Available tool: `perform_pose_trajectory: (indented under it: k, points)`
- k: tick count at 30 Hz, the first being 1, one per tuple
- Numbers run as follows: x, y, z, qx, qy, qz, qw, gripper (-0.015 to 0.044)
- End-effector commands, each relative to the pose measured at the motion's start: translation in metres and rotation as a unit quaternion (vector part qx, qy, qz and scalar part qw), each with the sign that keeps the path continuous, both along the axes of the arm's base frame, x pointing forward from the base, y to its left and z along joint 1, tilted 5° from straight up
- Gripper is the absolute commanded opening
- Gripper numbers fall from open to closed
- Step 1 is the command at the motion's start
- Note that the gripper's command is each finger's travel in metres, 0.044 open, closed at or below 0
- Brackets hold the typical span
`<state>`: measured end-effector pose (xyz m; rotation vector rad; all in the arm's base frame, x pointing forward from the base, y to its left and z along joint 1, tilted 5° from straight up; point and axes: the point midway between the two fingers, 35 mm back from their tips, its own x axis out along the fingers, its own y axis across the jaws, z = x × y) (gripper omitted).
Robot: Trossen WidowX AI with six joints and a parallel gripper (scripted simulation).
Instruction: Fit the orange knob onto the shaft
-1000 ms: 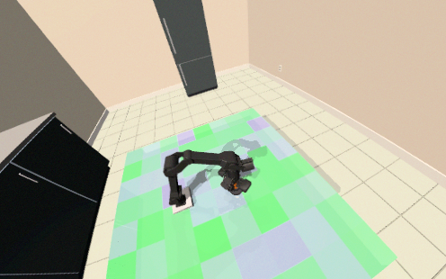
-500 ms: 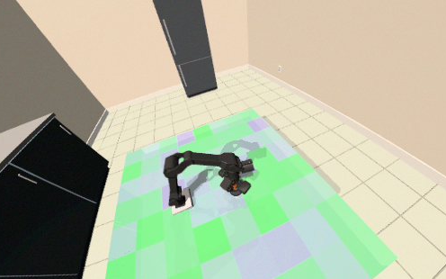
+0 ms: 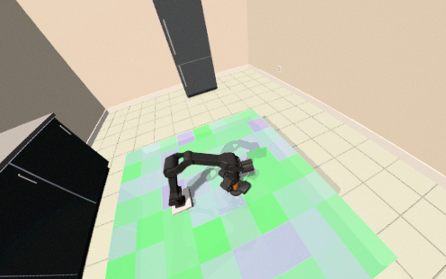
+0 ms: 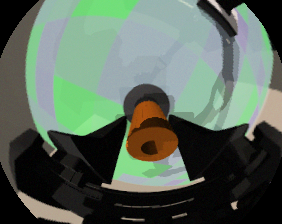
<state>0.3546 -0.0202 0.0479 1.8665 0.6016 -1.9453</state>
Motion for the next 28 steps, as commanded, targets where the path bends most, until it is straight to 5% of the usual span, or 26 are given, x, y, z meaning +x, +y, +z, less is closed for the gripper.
perform_pose_trajectory:
  k: [1, 3, 12, 20, 28]
  points:
    - [0.000, 0.000, 0.000, 0.000, 0.000, 0.002, 1.000, 0.0394]
    - [0.000, 0.000, 0.000, 0.000, 0.000, 0.002, 1.000, 0.0440]
    - [0.001, 0.000, 0.003, 0.000, 0.000, 0.002, 1.000, 0.0440]
    - [0.005, -0.002, 0.093, 0.000, 0.000, 0.000, 1.000, 0.0440]
    - [0.008, -0.002, 0.095, 0.000, 0.000, 0.000, 1.000, 0.0440]
